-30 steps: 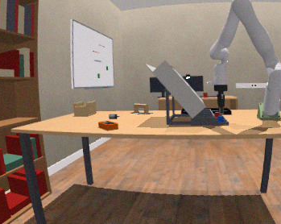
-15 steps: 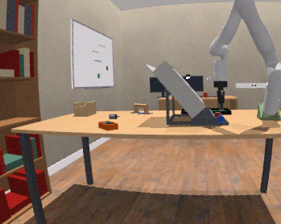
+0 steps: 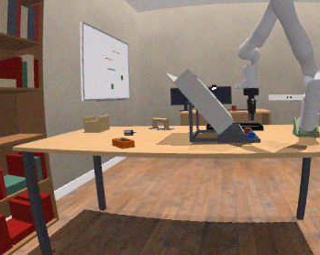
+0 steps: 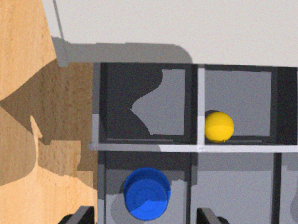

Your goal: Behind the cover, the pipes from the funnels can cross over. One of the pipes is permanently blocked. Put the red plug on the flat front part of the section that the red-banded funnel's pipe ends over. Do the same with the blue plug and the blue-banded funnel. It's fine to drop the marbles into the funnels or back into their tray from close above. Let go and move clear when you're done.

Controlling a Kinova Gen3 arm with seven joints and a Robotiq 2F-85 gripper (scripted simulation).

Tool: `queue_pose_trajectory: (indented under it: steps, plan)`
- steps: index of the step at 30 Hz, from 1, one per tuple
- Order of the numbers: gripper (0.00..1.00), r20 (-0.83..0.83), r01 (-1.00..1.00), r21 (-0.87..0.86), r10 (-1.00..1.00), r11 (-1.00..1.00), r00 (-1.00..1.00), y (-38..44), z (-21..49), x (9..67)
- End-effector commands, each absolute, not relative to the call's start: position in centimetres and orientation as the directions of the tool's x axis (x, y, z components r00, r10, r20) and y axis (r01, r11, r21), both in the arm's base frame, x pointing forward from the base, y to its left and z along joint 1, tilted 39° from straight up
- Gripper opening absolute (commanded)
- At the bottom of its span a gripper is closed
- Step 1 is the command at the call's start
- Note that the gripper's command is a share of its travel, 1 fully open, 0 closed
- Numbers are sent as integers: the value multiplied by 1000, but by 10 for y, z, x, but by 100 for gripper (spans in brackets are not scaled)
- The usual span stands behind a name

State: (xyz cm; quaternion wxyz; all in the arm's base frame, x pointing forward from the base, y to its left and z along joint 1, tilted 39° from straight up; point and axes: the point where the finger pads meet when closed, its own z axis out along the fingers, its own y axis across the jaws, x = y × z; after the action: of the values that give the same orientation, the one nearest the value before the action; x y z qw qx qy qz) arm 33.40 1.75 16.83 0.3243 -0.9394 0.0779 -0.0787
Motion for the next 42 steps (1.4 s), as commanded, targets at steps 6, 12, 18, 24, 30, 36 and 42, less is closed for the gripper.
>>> queue_pose_trajectory:
  steps: [6, 12, 18, 24, 30, 36, 42]
  plan:
    - [65, 100, -95, -621, -199, -778, 975, 17, 169, 334]
    - [65, 100, -95, -621, -199, -778, 975, -12, 207, 325]
    - [65, 100, -95, -621, -199, -778, 975, -12, 207, 325]
    - [65, 100, -95, -621, -199, -778, 975, -12, 207, 325]
    - [65, 99, -95, -622, -198, -778, 975, -91, 209, 334]
    - [65, 99, -95, -622, -198, -778, 975, -161, 211, 341]
    - [65, 99, -95, -622, -198, -778, 975, -161, 211, 341]
